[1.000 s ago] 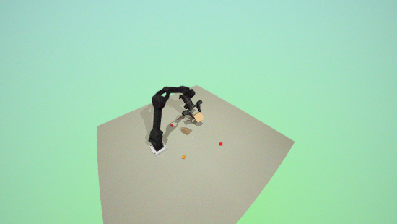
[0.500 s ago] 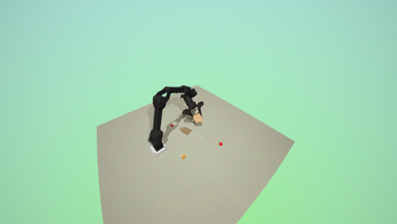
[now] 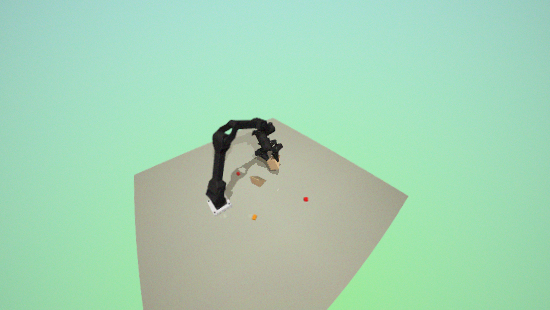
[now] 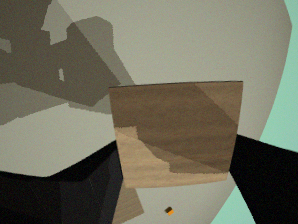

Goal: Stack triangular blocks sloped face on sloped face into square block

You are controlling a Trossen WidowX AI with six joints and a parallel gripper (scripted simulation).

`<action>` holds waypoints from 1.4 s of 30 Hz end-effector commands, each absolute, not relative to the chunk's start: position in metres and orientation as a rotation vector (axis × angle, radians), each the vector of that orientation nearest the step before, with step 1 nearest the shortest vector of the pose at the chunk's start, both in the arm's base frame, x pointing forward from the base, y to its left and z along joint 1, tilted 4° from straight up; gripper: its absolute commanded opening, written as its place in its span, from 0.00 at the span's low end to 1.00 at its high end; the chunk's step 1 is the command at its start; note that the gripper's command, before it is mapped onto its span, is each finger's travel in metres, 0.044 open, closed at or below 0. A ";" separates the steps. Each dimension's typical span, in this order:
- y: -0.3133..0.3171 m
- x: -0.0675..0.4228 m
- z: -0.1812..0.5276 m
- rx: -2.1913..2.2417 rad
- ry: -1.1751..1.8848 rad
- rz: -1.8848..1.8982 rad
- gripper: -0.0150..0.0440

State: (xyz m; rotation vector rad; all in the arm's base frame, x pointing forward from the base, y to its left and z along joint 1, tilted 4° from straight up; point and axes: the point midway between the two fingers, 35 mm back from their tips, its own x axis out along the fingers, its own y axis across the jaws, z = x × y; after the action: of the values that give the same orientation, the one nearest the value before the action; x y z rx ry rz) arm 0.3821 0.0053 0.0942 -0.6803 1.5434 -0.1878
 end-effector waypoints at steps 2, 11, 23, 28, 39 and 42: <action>0.005 0.383 0.096 -0.500 1.513 -0.309 0.25; 0.003 0.383 0.096 -0.216 1.461 -0.500 0.25; 0.001 0.384 0.096 0.161 1.369 -0.750 0.25; 0.001 0.384 0.097 0.317 1.323 -0.853 0.25; -0.001 0.385 0.098 0.657 1.204 -1.079 0.25; -0.001 0.385 0.099 0.748 1.167 -1.140 0.25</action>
State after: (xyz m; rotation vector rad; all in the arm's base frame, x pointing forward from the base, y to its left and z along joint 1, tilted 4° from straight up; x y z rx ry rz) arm 0.3835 -0.0009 0.0968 0.6344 1.2135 -1.0686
